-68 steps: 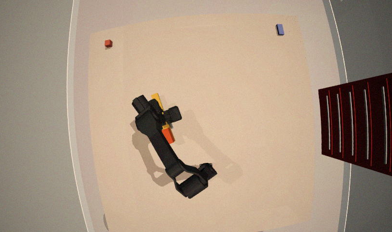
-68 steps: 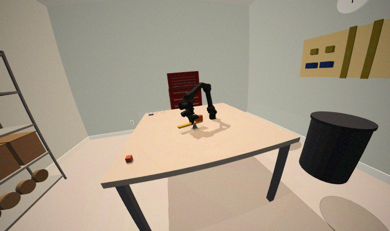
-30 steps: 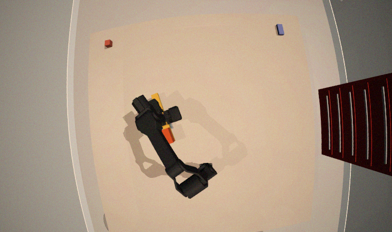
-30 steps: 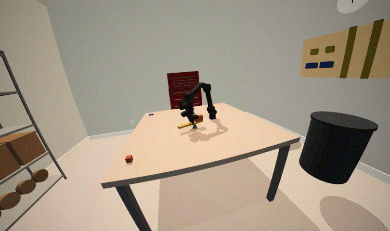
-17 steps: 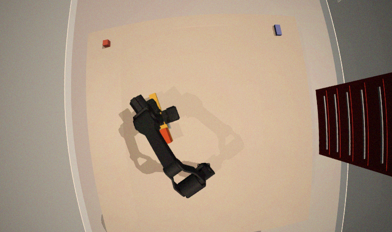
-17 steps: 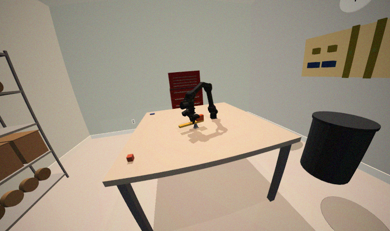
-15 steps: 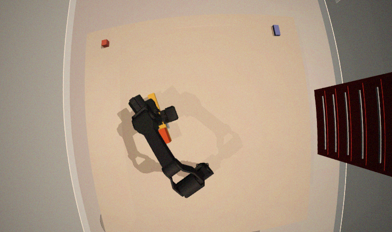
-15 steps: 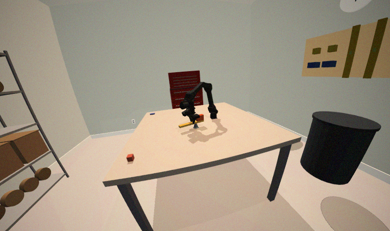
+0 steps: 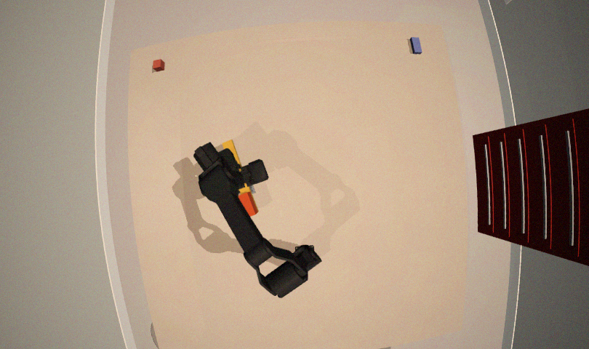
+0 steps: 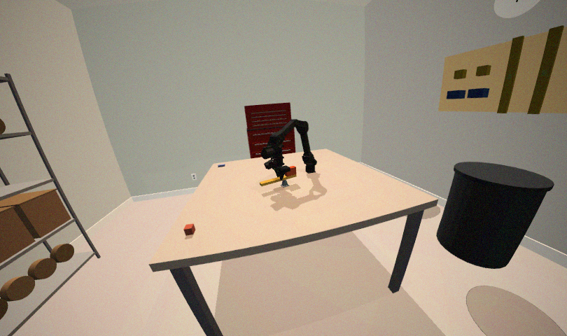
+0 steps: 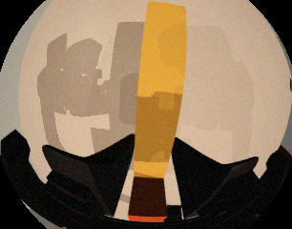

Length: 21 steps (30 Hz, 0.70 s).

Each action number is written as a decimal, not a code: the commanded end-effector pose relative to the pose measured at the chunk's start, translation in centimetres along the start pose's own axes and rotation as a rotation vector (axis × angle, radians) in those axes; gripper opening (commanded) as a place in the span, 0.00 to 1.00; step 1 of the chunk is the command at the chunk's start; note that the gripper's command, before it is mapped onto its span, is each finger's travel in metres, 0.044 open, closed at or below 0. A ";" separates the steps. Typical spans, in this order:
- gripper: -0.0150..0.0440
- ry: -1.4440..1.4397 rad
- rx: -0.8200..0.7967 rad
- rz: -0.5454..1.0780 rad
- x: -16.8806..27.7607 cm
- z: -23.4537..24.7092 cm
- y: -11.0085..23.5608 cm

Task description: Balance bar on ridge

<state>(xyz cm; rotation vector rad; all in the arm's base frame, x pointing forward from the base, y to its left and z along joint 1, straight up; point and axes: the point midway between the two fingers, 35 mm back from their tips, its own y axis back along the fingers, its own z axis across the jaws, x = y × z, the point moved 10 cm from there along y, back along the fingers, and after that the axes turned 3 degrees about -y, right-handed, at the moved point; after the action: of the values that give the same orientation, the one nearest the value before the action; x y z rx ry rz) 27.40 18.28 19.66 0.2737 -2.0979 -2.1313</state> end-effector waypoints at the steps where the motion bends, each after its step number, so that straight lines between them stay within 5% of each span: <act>1: 0.55 0.000 0.000 0.000 0.0 0.0 0.0; 16: 0.57 0.000 0.000 0.000 0.0 0.0 0.0; 21: 0.79 0.000 0.000 0.000 0.0 0.0 0.0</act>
<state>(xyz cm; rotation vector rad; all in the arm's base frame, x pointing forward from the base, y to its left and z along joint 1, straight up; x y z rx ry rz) 27.40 18.28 19.66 0.2736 -2.0976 -2.1317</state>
